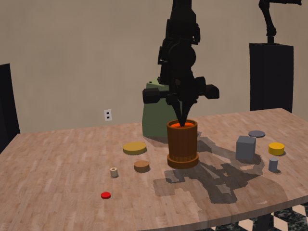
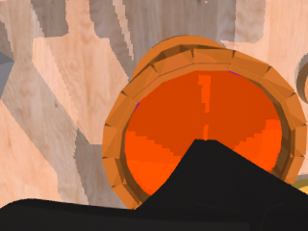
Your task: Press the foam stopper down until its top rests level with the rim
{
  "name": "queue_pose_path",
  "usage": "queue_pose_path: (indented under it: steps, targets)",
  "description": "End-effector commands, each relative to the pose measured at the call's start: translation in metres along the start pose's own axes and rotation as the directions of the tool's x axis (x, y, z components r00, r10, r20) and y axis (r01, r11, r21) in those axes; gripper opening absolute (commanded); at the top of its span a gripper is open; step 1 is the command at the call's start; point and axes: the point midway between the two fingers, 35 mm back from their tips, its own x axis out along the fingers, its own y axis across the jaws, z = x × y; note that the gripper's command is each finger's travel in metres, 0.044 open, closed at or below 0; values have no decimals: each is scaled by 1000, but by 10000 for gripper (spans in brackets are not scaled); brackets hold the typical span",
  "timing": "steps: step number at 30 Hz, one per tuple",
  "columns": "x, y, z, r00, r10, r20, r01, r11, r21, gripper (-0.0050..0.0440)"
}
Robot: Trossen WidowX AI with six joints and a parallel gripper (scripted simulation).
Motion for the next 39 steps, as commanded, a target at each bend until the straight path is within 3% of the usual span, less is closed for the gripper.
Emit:
queue_pose_path:
  steps: [1,39]
  targets:
    - [3,1,-4,1000,1,-13,-1,1000,2,0]
    - [7,1,-7,1000,1,-12,-1,1000,2,0]
